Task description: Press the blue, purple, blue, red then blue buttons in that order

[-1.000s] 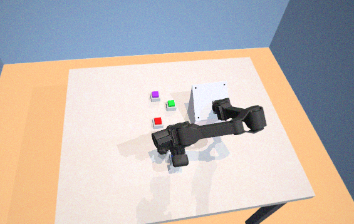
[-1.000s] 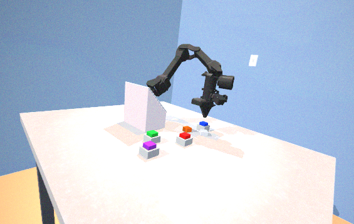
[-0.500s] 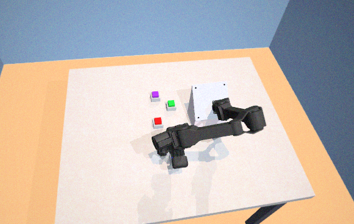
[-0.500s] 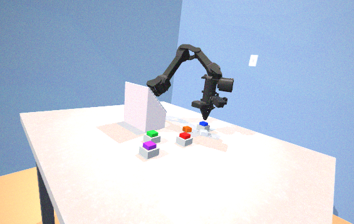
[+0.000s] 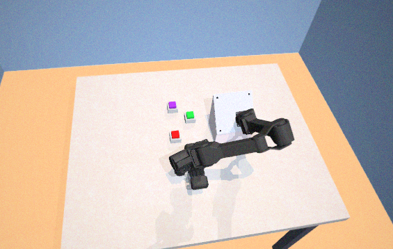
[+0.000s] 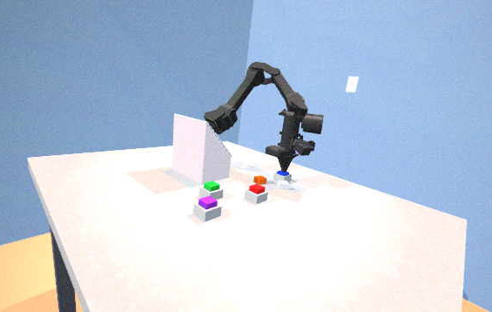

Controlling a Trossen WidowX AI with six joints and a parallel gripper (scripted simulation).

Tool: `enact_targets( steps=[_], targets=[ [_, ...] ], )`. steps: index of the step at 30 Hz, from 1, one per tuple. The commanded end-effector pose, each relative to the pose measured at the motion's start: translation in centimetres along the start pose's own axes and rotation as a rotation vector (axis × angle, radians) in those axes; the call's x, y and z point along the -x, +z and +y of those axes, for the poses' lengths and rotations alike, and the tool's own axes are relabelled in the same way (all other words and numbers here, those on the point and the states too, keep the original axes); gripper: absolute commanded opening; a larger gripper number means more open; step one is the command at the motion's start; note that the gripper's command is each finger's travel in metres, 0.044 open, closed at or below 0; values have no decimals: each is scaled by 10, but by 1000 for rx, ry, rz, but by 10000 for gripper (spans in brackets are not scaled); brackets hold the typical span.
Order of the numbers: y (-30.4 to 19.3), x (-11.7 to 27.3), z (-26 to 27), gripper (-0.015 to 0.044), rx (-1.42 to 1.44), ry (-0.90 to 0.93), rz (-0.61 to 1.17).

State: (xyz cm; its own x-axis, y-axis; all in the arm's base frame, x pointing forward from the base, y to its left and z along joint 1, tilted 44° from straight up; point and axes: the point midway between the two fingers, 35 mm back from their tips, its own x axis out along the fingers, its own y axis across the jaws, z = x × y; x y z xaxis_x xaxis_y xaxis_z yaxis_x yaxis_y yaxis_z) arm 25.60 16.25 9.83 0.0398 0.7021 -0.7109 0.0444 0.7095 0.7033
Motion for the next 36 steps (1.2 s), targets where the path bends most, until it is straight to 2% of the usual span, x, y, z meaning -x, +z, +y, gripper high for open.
enact_targets(
  steps=[1,15,19,24,29,36],
  targets=[
    [-1,-3,-2,20,-6,-6,7],
    [-1,-3,-2,20,-6,-6,7],
    [-1,28,-2,20,-6,-8,7],
    [-1,33,-2,20,-6,-9,7],
    [0,90,-2,20,-7,-11,8],
    [3,93,-7,20,-15,-15,5]
  ],
)
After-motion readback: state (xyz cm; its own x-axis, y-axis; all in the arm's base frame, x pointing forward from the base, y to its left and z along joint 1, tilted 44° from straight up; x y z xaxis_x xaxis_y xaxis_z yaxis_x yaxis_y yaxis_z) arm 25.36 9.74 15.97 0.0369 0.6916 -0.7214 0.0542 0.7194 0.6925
